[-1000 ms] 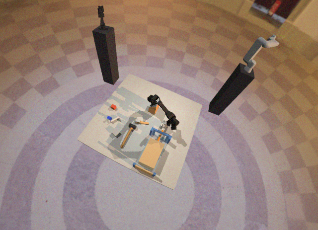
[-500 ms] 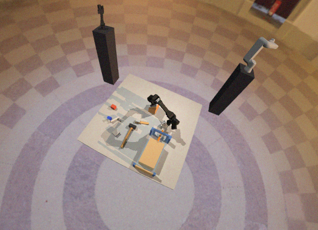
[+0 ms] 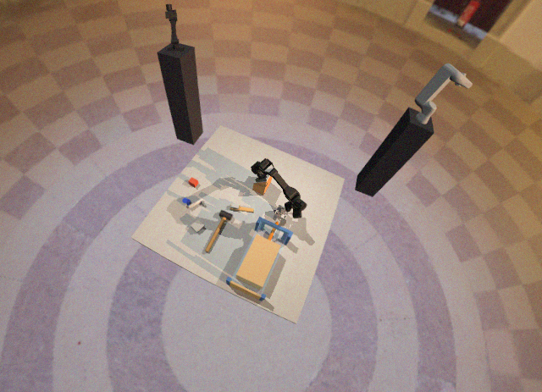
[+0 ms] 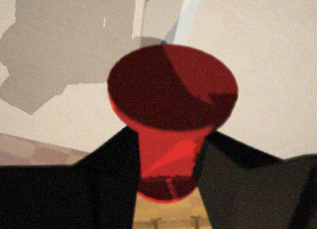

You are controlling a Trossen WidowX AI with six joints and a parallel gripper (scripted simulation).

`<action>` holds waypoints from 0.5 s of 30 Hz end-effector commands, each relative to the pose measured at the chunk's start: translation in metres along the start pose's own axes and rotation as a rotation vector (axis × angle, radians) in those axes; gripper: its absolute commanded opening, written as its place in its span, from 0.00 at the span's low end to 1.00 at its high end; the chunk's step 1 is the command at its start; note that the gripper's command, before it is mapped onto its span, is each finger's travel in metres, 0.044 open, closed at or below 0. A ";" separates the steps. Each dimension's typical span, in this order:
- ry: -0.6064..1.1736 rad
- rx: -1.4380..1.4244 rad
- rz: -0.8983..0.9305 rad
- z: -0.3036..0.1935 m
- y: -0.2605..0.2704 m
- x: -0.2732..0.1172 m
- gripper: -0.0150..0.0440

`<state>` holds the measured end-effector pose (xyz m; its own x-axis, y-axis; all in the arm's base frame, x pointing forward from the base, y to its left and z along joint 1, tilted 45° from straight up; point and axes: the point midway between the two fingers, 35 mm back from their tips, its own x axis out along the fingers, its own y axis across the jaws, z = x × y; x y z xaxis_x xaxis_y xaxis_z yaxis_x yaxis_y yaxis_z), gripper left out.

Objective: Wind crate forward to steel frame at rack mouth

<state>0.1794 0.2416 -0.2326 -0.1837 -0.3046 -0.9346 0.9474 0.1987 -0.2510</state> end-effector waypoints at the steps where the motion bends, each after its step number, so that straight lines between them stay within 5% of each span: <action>1: -0.016 -0.014 -0.047 0.003 -0.023 0.003 0.25; 15: -0.016 -0.014 -0.048 0.005 -0.038 0.002 0.25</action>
<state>0.1672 0.2396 -0.2289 -0.1769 -0.2949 -0.9390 0.9498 0.1991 -0.2415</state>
